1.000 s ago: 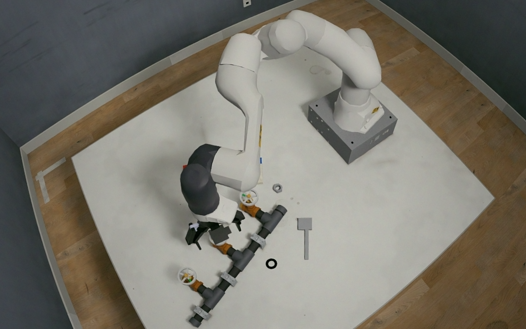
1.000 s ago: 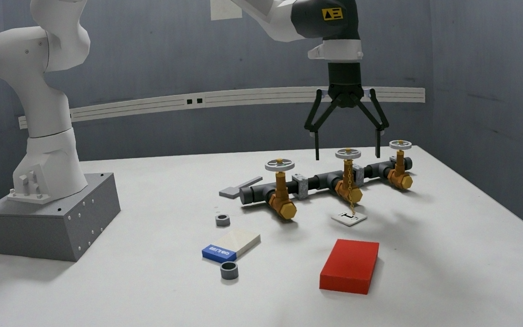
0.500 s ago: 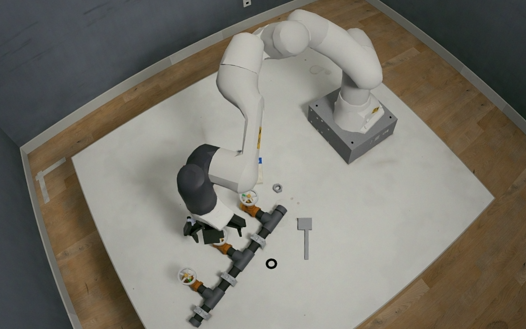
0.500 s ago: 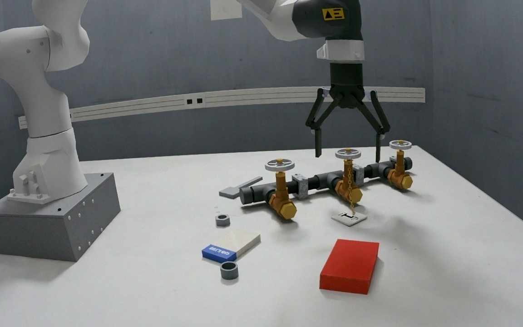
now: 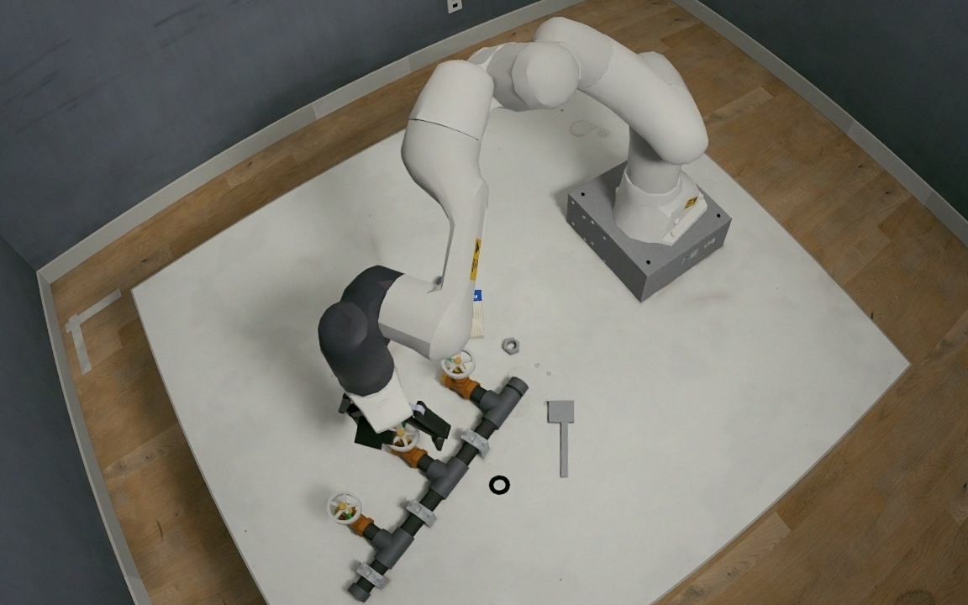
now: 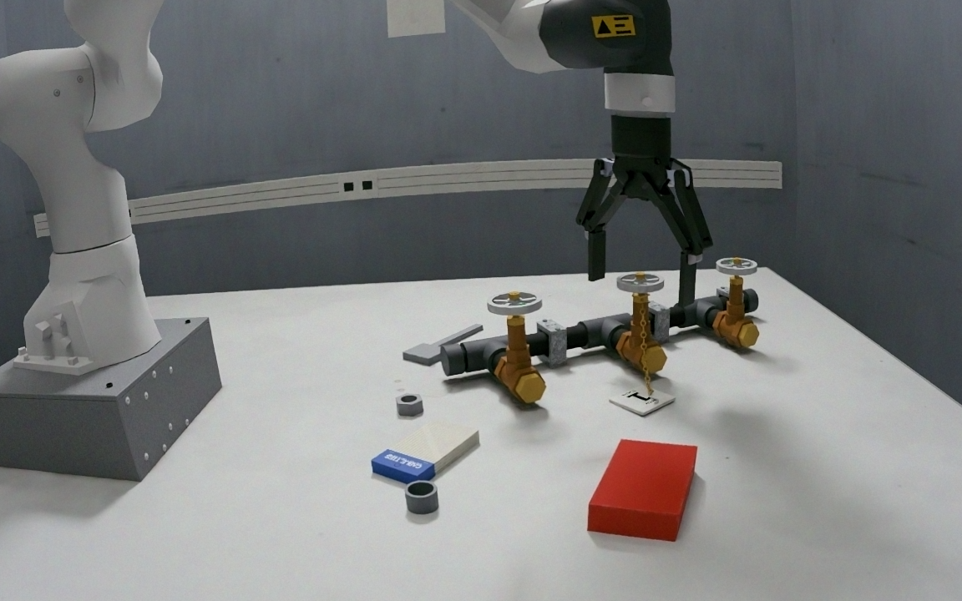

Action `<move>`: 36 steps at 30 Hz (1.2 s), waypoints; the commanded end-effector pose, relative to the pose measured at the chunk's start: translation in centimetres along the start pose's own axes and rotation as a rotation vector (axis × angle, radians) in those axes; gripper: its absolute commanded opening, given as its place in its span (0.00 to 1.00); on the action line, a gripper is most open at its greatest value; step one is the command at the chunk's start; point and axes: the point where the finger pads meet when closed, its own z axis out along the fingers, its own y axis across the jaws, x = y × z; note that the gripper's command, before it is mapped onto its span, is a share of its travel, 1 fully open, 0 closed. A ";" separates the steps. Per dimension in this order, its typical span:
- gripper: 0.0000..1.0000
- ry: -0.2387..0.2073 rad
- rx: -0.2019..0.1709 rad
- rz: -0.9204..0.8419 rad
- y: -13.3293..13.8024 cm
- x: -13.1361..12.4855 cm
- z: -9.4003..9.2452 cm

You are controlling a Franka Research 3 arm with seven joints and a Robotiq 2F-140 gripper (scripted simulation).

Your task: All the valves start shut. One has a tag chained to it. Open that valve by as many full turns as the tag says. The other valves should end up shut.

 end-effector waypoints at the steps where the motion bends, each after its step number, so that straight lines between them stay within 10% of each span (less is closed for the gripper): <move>1: 1.00 0.010 -0.004 0.279 -0.2 0.3 -0.2; 36: 1.00 0.007 0.041 1.276 -0.2 0.3 -0.2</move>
